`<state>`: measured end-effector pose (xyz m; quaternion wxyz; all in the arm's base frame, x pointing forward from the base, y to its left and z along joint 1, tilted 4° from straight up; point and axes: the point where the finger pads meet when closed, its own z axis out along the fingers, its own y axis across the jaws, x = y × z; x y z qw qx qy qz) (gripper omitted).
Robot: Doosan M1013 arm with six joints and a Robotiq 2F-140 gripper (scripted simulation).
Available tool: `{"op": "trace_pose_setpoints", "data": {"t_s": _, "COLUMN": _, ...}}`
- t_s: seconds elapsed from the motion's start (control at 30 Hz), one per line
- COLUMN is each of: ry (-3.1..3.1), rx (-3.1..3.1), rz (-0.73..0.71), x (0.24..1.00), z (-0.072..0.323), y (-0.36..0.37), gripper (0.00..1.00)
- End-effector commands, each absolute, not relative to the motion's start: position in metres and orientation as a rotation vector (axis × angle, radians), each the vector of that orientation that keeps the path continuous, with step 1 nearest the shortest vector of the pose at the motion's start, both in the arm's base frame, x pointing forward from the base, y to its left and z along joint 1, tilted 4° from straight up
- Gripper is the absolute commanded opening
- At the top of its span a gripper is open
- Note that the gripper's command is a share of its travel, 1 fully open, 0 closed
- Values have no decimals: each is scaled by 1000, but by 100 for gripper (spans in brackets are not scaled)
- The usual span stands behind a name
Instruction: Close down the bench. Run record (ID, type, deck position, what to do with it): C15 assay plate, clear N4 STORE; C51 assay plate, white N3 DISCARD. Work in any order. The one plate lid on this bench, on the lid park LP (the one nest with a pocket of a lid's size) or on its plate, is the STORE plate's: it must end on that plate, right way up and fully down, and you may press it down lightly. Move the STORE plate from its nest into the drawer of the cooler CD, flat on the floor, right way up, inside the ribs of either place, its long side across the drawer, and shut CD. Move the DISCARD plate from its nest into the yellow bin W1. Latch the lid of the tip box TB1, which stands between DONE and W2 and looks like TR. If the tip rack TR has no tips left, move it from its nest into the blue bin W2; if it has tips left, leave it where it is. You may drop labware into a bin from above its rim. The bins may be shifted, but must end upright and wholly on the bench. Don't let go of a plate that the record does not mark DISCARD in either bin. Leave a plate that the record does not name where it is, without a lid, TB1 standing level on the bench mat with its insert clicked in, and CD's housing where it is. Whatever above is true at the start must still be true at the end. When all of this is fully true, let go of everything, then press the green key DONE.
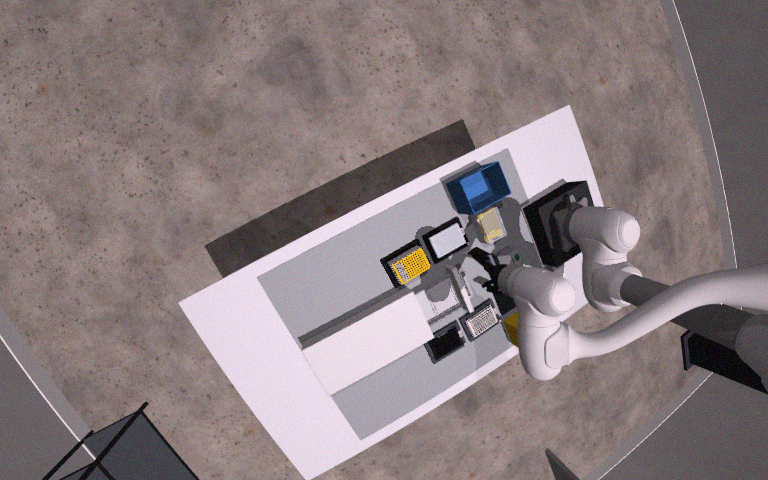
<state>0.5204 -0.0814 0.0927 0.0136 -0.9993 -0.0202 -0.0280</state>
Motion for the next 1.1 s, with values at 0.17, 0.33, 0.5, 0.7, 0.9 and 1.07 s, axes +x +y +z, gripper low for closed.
{"op": "trace_pose_setpoints", "data": {"t_s": 0.17, "ry": -64, "rx": -3112, "rz": -88, "x": 521, "z": 93, "y": -110, "gripper": 66}}
{"op": "trace_pose_setpoints", "data": {"t_s": 0.33, "ry": -64, "rx": -3112, "rz": -88, "x": 521, "z": 93, "y": -130, "gripper": 66}}
{"op": "trace_pose_setpoints", "data": {"t_s": 0.5, "ry": -64, "rx": -3112, "rz": -88, "x": 521, "z": 94, "y": -150, "gripper": 66}}
{"op": "trace_pose_setpoints", "data": {"t_s": 0.7, "ry": -64, "rx": -3112, "rz": -88, "x": 521, "z": 94, "y": -168, "gripper": 66}}
{"op": "trace_pose_setpoints", "data": {"t_s": 0.9, "ry": -64, "rx": -3112, "rz": -88, "x": 521, "z": 94, "y": -168, "gripper": 66}}
{"op": "trace_pose_setpoints", "data": {"t_s": 1.07, "ry": -64, "rx": -3112, "rz": -88, "x": 521, "z": 91, "y": -168, "gripper": 66}}
